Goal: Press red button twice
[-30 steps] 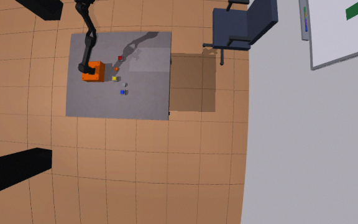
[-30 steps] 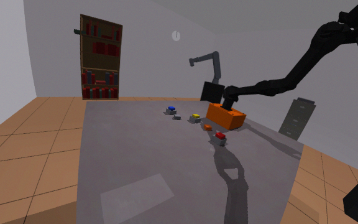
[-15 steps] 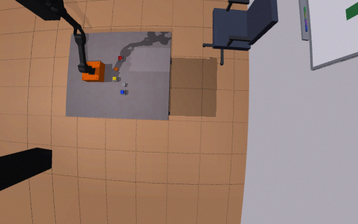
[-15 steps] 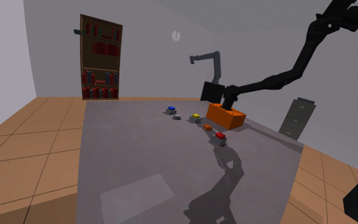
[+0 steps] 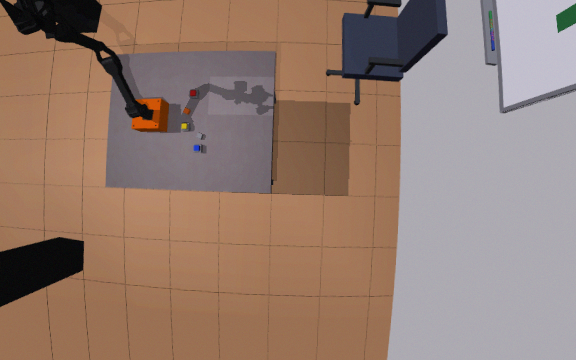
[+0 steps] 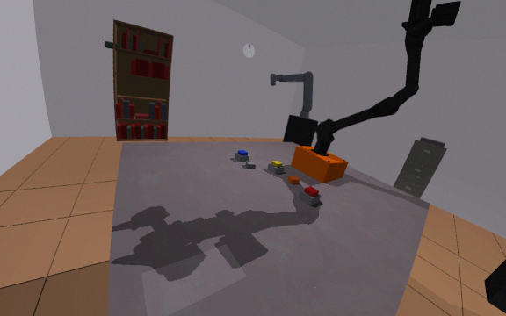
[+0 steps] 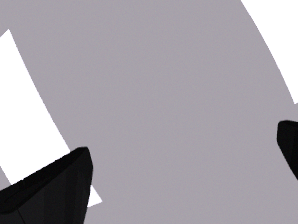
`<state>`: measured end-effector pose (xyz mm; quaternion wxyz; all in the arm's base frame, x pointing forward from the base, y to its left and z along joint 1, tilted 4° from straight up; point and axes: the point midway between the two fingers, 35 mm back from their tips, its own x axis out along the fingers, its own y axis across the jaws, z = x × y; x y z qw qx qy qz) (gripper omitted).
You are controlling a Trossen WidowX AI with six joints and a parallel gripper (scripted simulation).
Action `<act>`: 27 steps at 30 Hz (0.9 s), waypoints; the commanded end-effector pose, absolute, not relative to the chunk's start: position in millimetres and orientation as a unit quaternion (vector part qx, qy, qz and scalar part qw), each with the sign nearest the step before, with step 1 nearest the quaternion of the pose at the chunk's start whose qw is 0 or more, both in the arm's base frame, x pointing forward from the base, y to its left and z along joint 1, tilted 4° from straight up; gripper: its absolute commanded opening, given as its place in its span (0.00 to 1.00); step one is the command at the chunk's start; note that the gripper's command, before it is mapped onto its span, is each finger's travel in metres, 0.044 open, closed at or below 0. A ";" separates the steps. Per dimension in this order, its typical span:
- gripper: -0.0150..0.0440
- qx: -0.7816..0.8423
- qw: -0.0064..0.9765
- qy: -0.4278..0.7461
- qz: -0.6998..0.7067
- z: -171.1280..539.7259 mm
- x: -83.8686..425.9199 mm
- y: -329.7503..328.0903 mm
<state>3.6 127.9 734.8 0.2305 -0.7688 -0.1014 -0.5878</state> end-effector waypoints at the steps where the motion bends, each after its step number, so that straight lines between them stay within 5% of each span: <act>1: 0.93 -0.732 0.371 -0.114 -0.559 732.8 16.5 54.1; 15: 0.93 -0.527 0.754 -0.110 -0.377 659.6 141.0 -108.2; 27: 0.93 -0.294 0.940 -0.002 -0.171 531.6 286.9 -127.7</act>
